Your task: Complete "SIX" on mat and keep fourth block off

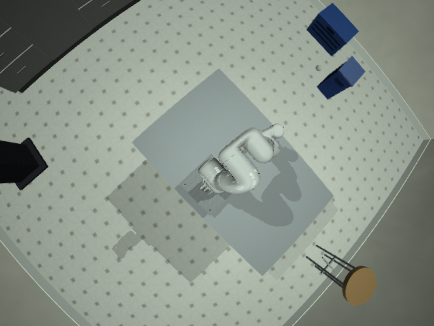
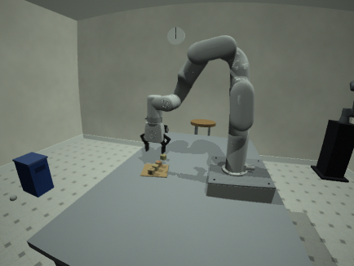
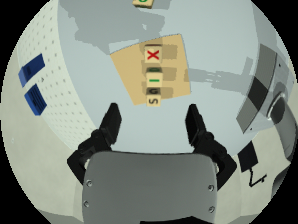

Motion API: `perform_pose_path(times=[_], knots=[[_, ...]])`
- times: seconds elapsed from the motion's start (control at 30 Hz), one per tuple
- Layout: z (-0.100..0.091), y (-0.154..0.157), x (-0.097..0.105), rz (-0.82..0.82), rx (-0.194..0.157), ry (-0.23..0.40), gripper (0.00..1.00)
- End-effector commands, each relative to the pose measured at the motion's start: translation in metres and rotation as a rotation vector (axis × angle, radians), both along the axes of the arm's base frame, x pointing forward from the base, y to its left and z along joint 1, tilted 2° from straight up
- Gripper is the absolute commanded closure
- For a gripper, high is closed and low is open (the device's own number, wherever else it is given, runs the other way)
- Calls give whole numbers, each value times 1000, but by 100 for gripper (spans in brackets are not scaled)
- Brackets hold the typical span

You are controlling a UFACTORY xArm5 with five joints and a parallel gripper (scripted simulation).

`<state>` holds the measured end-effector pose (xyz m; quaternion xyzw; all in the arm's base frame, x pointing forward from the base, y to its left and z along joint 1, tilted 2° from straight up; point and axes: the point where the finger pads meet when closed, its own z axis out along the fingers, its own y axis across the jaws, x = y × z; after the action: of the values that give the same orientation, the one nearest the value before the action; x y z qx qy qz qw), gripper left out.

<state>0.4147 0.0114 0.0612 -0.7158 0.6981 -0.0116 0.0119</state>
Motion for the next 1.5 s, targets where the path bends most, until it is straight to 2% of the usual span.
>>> perform_pose_path(times=[0.0, 0.43, 0.67, 1.47], knots=[[11, 0, 1, 0, 0, -3, 0], [70, 0, -2, 0, 0, -3, 0], [77, 0, -2, 0, 0, -3, 0], [77, 0, -2, 0, 0, -3, 0]])
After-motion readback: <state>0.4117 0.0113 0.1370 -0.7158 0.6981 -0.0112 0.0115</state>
